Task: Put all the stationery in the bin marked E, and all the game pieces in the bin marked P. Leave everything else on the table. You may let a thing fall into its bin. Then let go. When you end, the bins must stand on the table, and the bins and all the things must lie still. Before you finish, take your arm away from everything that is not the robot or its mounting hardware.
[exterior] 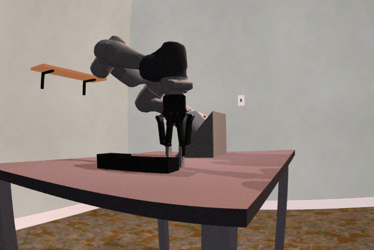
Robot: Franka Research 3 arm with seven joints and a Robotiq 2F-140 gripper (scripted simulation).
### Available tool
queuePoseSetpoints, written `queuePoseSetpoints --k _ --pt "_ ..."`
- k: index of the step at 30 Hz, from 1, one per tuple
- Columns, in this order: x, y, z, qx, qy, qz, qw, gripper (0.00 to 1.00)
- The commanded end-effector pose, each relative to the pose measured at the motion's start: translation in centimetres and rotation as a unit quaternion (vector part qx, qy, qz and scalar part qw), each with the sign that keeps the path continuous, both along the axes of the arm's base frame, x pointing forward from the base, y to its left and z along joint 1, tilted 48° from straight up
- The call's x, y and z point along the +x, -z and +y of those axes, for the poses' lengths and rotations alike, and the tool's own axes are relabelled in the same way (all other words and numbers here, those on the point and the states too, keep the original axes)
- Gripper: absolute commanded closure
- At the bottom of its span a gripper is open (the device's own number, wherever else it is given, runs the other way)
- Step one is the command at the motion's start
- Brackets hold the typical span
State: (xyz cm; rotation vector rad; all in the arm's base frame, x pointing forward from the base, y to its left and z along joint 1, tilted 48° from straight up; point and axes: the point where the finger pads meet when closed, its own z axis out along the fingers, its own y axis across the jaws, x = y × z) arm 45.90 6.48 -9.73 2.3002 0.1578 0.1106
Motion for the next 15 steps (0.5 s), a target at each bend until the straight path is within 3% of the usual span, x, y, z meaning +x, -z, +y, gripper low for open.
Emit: queuePoseSetpoints --k 1,4,5,15 --pt "0.02 -0.04 -0.12 0.001 0.001 -0.003 1.000 0.75" --pt "0.02 -0.06 -0.14 0.001 0.001 -0.003 1.000 0.75" --pt "0.02 -0.06 -0.14 0.001 0.001 -0.003 1.000 0.87" --pt "0.02 -0.06 -0.14 0.001 0.001 -0.003 1.000 0.87"
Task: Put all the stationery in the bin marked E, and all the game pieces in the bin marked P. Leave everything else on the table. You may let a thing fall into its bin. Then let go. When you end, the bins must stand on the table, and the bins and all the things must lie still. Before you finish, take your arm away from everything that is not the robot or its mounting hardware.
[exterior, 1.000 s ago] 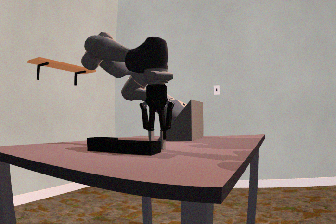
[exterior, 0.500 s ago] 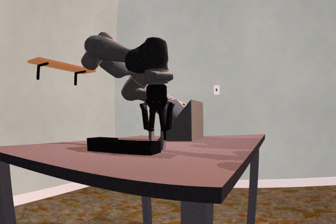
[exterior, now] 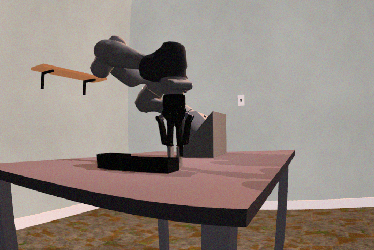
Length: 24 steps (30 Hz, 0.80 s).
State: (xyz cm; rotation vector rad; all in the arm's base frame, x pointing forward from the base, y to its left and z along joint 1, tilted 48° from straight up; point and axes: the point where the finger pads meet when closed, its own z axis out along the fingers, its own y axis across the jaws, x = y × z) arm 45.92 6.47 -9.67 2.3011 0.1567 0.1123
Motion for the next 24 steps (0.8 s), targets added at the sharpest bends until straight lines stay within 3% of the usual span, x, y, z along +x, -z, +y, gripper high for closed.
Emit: queuePoseSetpoints --k 1,24 --pt "0.00 0.00 -0.13 0.000 0.001 -0.002 1.000 0.87" --pt "-0.13 -0.67 0.60 0.000 0.001 -0.002 1.000 0.87"
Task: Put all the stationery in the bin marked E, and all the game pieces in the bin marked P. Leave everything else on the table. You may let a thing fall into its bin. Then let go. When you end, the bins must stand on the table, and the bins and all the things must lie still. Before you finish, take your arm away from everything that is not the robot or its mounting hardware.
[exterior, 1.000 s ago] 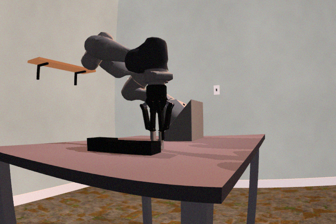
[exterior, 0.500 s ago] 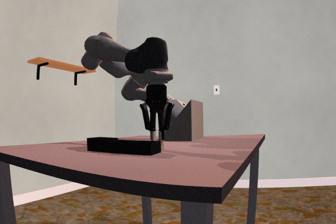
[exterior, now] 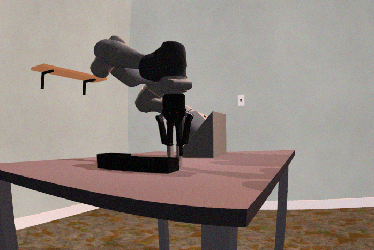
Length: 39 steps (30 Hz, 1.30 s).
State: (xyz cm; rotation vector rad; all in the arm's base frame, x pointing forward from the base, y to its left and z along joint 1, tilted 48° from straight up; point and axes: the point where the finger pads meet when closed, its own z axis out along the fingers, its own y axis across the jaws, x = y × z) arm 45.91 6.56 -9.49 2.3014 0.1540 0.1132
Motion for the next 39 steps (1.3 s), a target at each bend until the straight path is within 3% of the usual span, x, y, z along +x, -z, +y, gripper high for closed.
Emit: queuePoseSetpoints --k 1,17,39 --pt "-0.2 -0.7 0.8 0.000 0.000 -0.001 1.000 0.87" --pt "-0.8 -3.8 4.2 0.000 0.000 -0.001 1.000 0.87" --pt "-0.9 -4.3 4.8 0.000 0.000 -0.001 1.000 0.87"
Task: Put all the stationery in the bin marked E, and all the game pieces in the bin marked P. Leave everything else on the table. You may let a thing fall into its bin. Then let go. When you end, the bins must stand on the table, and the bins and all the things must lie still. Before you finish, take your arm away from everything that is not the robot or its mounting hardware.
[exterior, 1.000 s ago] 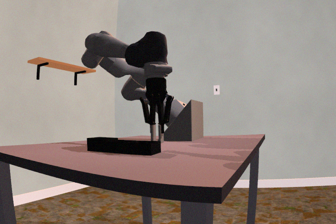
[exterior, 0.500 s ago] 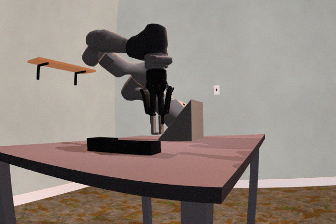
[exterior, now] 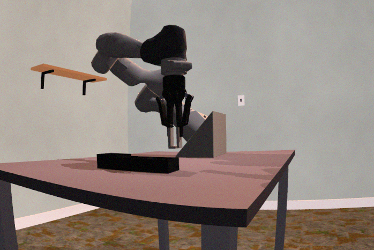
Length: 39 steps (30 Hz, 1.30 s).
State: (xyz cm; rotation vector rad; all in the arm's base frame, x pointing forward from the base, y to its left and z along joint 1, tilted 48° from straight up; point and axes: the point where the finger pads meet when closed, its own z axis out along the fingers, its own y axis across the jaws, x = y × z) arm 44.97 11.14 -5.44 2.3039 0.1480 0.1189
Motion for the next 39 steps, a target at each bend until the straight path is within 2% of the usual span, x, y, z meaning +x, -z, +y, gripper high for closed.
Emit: queuePoseSetpoints --k 1,5,16,18,27,35,39 --pt "0.0 -0.2 0.2 -0.001 -0.001 0.002 1.000 0.87" --pt "0.0 -0.2 0.2 -0.001 -0.001 0.002 1.000 0.87" --pt "4.1 -4.4 -2.9 -0.001 -0.001 0.002 1.000 0.87" --pt "4.1 -4.4 -2.9 -0.001 -0.001 0.002 1.000 0.87" --pt "7.4 -7.8 -5.4 -0.001 -0.001 0.002 1.000 0.87" --pt "7.4 -7.8 -5.4 -0.001 -0.001 0.002 1.000 0.87" --pt "8.9 -9.3 -6.5 0.012 0.066 -0.071 0.995 0.87"
